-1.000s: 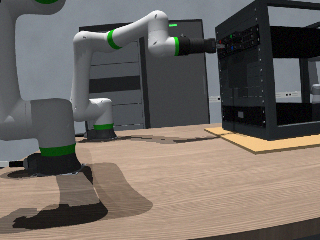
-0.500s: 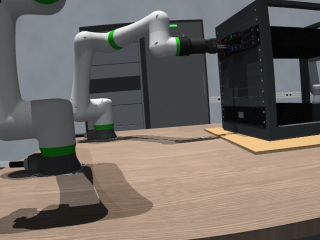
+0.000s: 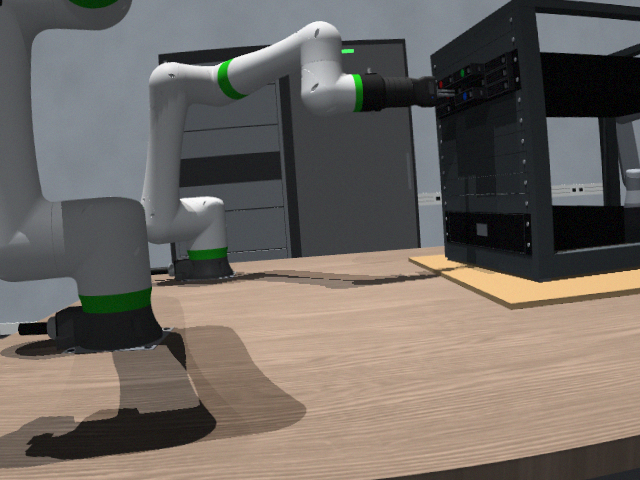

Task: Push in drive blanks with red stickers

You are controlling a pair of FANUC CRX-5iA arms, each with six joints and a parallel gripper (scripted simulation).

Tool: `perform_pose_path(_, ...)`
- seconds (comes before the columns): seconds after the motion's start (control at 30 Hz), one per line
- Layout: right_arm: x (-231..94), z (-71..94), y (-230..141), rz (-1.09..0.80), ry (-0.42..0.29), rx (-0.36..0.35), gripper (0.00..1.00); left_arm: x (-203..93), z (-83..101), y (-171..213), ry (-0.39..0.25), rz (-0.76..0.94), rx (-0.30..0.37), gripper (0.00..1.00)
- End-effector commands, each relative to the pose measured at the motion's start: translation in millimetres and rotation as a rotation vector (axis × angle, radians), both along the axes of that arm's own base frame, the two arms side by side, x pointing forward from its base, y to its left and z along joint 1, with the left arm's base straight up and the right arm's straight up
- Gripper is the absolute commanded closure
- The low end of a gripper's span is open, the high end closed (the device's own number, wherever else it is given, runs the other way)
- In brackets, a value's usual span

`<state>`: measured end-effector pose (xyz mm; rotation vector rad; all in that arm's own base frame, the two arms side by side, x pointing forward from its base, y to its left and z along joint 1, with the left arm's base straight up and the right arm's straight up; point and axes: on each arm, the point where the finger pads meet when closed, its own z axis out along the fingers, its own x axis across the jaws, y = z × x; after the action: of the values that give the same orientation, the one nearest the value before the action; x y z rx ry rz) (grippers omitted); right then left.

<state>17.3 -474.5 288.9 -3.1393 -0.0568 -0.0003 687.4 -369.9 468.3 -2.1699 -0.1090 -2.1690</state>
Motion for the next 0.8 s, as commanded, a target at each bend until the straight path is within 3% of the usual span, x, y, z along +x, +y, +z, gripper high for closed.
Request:
perform_pose_path(0.0, -0.1, 0.8, -0.2, 0.0, 0.0, -0.002, 0.0, 1.0, 1.8, 0.3, -0.002, 0.0, -0.002, 1.0)
perform_pose_path(0.77, -0.1, 0.8, -0.2, 0.0, 0.0, -0.002, 0.0, 5.7, 1.8, 0.8, -0.002, 0.0, -0.002, 1.0)
